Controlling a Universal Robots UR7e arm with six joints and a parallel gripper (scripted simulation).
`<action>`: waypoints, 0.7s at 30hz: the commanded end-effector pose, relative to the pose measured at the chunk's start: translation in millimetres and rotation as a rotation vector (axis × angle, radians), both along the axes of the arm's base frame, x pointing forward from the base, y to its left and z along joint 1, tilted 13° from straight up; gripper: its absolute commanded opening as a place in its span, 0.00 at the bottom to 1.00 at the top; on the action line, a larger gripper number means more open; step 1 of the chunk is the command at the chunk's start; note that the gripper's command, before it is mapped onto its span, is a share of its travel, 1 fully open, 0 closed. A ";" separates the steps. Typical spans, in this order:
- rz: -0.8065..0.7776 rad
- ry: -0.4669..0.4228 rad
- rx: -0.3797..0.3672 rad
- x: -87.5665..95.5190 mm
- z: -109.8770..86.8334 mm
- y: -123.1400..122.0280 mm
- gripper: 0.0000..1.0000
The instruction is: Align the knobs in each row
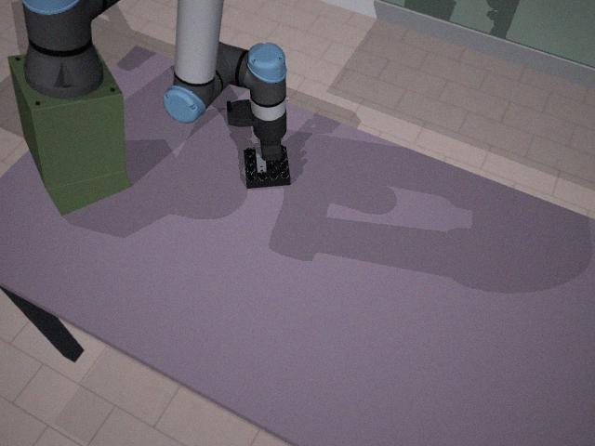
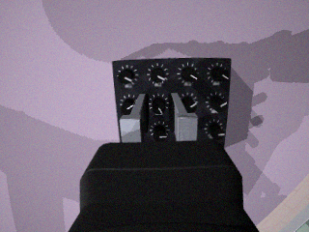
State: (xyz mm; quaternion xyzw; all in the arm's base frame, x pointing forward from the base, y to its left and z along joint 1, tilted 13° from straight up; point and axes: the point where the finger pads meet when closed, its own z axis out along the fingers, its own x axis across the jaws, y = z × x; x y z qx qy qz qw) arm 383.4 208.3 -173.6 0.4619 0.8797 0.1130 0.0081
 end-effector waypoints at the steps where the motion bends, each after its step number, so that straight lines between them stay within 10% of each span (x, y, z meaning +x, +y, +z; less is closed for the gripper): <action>1: 0.000 -0.001 0.000 0.4 0.4 0.0 0.46; 21: 0.000 -0.001 0.000 0.4 0.4 0.0 0.30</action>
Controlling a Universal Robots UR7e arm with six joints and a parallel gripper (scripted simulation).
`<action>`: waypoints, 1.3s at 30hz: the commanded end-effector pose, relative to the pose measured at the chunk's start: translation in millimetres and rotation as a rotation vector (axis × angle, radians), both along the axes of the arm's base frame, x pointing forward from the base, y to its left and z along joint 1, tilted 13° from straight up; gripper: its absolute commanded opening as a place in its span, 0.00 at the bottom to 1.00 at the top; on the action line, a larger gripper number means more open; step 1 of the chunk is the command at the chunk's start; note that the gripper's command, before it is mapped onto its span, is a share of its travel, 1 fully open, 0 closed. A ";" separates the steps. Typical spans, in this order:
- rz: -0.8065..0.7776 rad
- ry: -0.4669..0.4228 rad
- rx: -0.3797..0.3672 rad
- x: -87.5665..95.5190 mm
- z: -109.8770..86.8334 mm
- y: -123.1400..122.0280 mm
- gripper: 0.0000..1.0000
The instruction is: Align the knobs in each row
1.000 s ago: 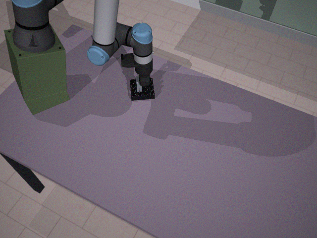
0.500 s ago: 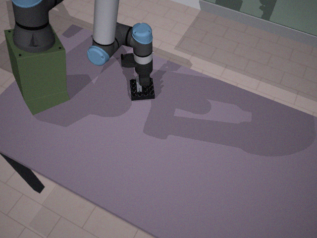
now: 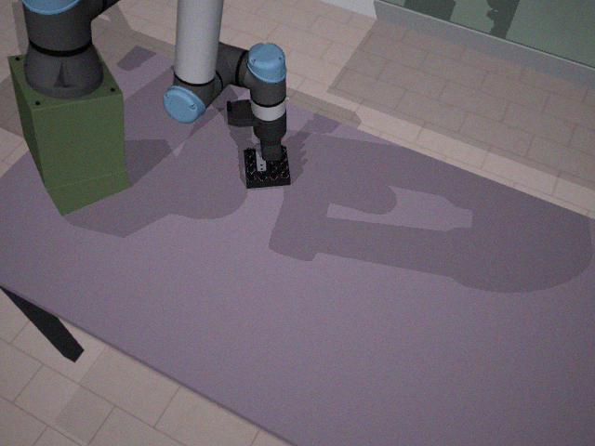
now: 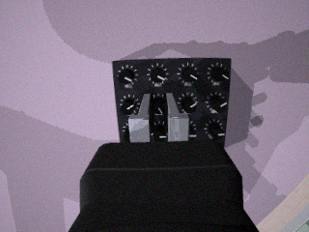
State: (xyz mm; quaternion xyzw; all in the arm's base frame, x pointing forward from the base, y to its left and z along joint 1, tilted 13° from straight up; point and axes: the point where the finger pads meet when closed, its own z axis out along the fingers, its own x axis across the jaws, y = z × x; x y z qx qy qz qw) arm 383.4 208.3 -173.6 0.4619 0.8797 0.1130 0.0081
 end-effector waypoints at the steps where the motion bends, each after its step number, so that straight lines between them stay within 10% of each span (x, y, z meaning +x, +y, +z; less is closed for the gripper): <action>1: 0.000 -0.001 0.000 0.4 0.4 0.0 0.30; 39: 0.025 -0.006 -0.003 0.4 0.4 0.0 0.30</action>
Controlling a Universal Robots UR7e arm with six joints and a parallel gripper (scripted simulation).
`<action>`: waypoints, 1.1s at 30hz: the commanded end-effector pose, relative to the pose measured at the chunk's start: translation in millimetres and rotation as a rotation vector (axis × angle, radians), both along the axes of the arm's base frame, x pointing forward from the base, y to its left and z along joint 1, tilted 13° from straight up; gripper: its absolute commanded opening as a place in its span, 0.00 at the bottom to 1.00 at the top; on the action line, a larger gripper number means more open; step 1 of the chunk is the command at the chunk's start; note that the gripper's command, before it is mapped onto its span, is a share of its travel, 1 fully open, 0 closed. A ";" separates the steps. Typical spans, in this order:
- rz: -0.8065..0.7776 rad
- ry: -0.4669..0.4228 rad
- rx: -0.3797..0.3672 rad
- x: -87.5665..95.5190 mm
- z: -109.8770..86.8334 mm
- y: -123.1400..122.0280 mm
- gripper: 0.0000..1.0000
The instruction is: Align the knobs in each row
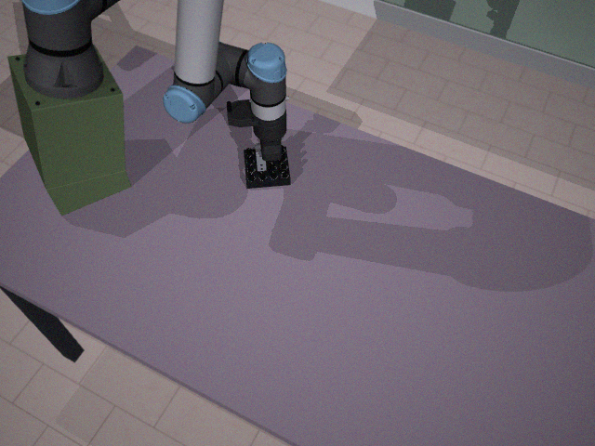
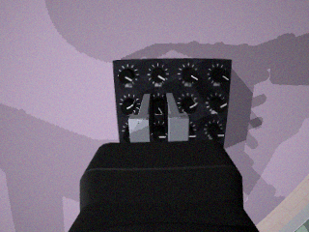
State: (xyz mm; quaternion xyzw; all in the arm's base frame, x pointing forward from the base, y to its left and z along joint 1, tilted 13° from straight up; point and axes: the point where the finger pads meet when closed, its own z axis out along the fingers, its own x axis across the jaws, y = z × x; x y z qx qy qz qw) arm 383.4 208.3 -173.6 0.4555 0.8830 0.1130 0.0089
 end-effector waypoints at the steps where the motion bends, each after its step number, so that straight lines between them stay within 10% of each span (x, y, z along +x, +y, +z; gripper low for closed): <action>1: 0.015 -0.004 -0.002 0.4 0.4 0.0 0.30; 33: 0.355 -0.071 -0.043 0.4 0.4 0.0 0.30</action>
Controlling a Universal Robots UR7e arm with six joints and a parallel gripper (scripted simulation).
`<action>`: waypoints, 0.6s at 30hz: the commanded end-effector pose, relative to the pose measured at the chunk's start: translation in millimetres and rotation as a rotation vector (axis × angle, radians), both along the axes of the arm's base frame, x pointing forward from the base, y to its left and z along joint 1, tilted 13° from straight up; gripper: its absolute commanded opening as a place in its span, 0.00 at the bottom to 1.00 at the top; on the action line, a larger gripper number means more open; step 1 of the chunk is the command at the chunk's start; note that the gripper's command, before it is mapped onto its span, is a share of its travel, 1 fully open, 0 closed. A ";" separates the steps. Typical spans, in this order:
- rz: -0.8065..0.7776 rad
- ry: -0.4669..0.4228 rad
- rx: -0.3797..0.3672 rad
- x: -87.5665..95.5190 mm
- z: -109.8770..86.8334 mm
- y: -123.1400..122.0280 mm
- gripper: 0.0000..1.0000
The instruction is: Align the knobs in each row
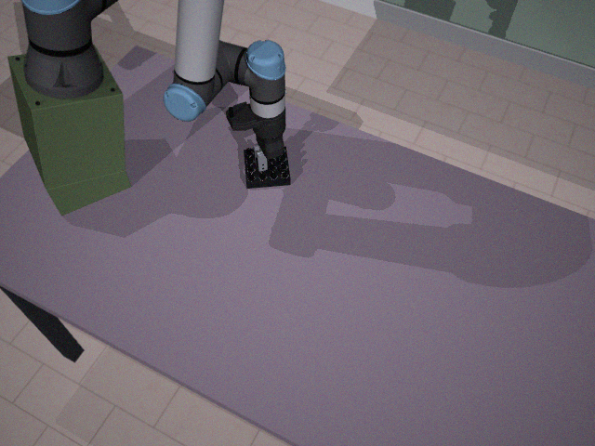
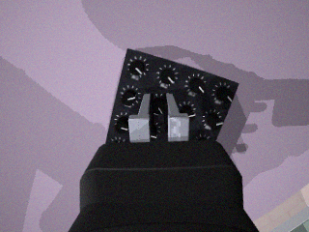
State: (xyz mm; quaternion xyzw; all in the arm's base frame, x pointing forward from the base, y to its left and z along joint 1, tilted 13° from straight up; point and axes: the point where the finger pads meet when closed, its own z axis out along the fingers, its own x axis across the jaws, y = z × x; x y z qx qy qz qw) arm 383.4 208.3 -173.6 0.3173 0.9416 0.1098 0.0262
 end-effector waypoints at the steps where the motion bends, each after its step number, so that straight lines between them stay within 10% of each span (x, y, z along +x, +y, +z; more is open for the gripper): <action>1: 0.079 -0.017 -0.008 0.4 0.4 0.0 0.30; 18: 0.396 -0.079 -0.047 0.4 0.4 0.0 0.30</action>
